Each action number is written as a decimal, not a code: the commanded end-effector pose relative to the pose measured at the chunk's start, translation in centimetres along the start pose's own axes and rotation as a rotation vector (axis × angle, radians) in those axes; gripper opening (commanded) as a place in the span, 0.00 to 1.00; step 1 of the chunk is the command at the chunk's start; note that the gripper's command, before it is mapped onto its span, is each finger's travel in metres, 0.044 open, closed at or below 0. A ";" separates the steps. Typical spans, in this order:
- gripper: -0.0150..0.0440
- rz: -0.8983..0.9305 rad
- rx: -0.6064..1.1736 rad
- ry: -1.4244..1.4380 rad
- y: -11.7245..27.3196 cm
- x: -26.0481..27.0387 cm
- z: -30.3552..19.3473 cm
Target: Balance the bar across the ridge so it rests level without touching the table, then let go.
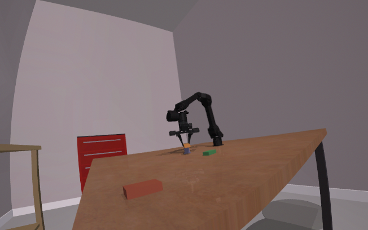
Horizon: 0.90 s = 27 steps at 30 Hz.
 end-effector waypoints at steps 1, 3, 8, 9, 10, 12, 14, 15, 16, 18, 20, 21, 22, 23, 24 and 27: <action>0.55 0.000 0.000 0.000 0.0 0.0 0.0; 0.55 0.000 0.000 0.000 0.0 0.0 0.0; 0.57 0.000 0.000 0.000 0.0 0.0 0.0; 0.57 0.000 0.000 0.000 0.0 0.0 0.0; 0.57 0.000 0.000 0.000 0.0 0.0 0.0; 0.57 0.000 0.000 0.000 0.0 0.0 0.0; 0.57 0.000 0.000 0.000 0.0 0.0 0.0; 0.57 0.000 0.000 0.000 0.0 0.0 0.0; 0.57 0.000 0.000 0.000 0.0 0.0 0.0; 0.57 0.000 0.000 0.000 0.0 0.0 0.0; 0.66 0.000 0.000 0.000 0.0 0.0 0.0; 0.70 0.000 0.000 0.000 0.0 0.0 0.0; 0.75 0.000 0.000 0.000 0.0 0.0 0.0; 0.79 0.000 0.000 0.000 0.0 0.0 0.0; 0.83 0.000 0.000 0.000 0.0 0.0 0.0; 0.97 0.000 0.000 0.000 0.0 0.0 0.0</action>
Point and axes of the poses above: the point midway between the two fingers, 35 mm back from their tips, its own y axis back along the fingers, its own x axis across the jaws, z = x × y, the point moved 9 cm from there along y, back along the fingers, and after that the axes turned 1 degree about -y, right-handed, at the moved point
